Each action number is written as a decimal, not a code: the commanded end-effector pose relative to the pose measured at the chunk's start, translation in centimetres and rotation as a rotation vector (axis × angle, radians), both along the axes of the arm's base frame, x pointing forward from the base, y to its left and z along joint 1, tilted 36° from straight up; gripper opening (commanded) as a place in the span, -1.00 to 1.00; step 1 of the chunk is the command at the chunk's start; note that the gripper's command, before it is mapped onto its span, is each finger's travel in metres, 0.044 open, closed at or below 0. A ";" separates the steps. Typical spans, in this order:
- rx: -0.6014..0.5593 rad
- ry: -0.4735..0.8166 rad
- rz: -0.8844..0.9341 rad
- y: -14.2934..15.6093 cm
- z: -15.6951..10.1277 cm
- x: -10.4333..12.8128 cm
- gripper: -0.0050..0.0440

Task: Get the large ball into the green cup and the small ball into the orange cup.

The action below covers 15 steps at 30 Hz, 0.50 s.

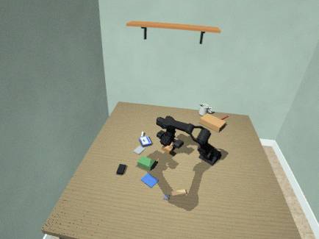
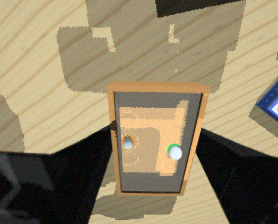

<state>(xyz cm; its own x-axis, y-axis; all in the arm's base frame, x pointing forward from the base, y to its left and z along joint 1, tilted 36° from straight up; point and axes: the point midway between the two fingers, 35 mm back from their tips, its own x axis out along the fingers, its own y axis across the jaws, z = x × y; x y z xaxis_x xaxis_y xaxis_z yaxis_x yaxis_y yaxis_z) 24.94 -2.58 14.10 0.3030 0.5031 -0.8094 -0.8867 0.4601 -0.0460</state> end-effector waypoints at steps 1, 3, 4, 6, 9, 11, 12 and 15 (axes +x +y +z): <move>0.003 -0.003 -0.003 0.0 0.0 0.0 -0.80; 0.003 -0.003 -0.003 0.0 0.0 0.0 -0.80; 0.003 -0.003 -0.003 0.0 0.0 0.0 -0.80; 0.003 -0.003 -0.003 0.0 0.0 0.0 -0.80; 0.003 -0.003 -0.003 0.0 0.0 0.0 -0.80; 0.003 -0.003 -0.003 0.0 0.0 0.0 -0.80; 0.003 -0.003 -0.003 0.0 0.1 0.0 -0.80; 0.001 -0.002 -0.002 0.3 -0.5 0.3 -0.80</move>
